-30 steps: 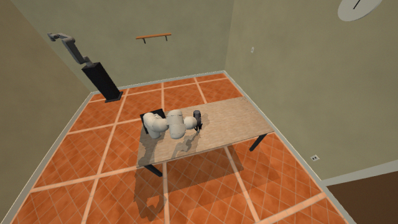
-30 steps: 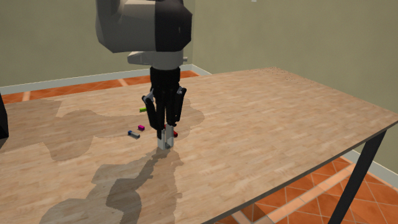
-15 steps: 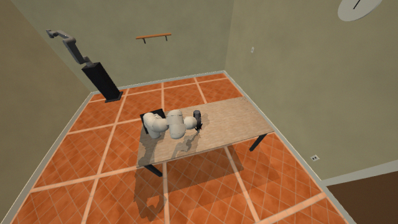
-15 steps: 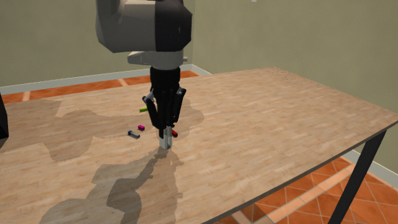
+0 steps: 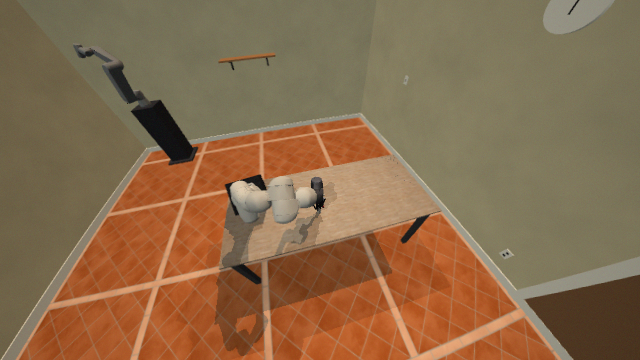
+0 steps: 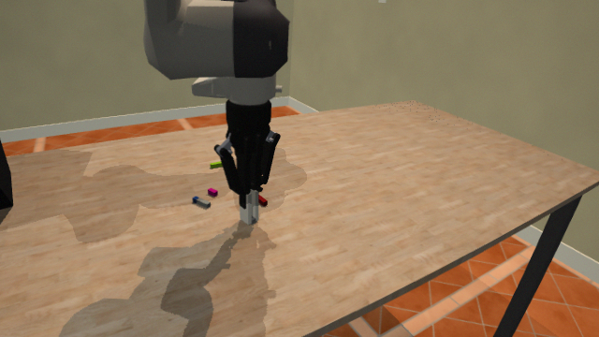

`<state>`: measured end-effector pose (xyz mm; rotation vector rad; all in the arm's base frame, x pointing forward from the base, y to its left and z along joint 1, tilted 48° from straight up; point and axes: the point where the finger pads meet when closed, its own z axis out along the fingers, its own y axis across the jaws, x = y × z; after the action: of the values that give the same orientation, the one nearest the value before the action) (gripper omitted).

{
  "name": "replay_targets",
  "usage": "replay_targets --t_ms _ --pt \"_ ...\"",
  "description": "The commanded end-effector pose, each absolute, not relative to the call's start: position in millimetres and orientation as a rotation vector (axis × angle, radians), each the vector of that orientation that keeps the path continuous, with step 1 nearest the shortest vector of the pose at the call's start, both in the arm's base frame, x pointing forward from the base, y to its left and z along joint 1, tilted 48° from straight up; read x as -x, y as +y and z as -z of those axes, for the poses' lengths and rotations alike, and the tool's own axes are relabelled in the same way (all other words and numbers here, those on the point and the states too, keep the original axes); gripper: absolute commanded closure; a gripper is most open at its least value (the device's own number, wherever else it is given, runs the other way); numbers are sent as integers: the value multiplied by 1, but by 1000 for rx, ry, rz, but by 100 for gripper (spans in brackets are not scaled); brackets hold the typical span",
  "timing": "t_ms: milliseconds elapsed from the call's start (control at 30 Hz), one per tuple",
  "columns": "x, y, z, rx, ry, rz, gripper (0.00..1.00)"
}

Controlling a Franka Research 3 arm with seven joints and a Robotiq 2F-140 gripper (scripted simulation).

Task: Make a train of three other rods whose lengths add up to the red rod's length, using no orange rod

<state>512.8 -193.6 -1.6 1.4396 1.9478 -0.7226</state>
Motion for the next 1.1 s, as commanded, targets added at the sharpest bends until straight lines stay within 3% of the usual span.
replay_targets --t_ms 0,1067 --pt "-513 -195 2 -1443 1945 721 97" --pt "-498 -122 -65 -1443 1945 721 97"
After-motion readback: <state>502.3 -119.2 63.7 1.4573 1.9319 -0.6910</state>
